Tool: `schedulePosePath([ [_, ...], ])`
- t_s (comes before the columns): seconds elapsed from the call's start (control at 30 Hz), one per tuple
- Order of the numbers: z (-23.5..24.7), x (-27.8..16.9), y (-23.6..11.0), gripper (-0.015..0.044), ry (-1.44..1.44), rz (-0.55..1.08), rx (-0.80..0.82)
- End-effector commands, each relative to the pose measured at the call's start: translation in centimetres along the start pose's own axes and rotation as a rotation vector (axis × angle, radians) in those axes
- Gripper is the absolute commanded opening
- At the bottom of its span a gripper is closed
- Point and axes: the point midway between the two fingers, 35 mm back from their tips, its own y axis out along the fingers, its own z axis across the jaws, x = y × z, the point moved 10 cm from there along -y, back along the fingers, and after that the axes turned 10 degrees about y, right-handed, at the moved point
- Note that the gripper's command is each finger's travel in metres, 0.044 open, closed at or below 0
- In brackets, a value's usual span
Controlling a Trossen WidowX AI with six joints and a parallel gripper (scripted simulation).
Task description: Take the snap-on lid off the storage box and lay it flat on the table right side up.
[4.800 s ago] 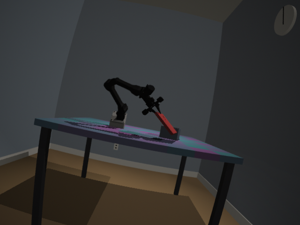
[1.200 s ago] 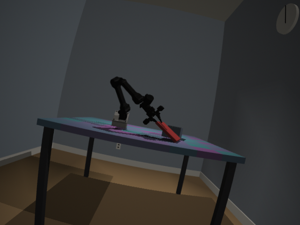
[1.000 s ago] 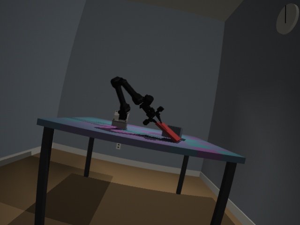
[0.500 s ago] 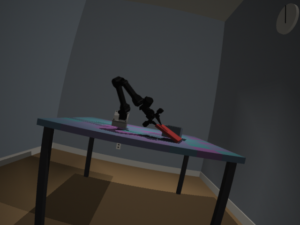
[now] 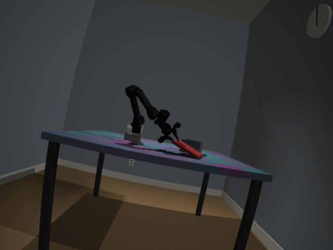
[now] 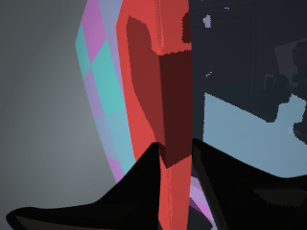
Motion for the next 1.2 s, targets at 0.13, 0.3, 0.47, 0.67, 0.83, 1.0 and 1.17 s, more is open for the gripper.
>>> schedulePosePath([
  [0.13, -1.2, -0.1, 0.6, 0.0000, -0.007, 0.005, -0.029],
  [0.3, -0.1, 0.2, 0.3, 0.0079, -0.005, 0.004, -0.024],
  [0.47, 0.0, 0.2, 0.3, 0.0210, -0.006, 0.005, -0.028],
  [0.67, -0.4, 0.1, 0.1, 0.0328, -0.007, 0.005, -0.029],
  [0.83, -1.0, 0.2, -0.7, 0.0440, -0.007, 0.005, -0.029],
  [1.0, -1.6, 0.3, -1.4, 0.0440, -0.007, 0.005, -0.030],
  [1.17, -2.2, 0.4, -2.2, 0.0440, -0.008, 0.005, -0.030],
])
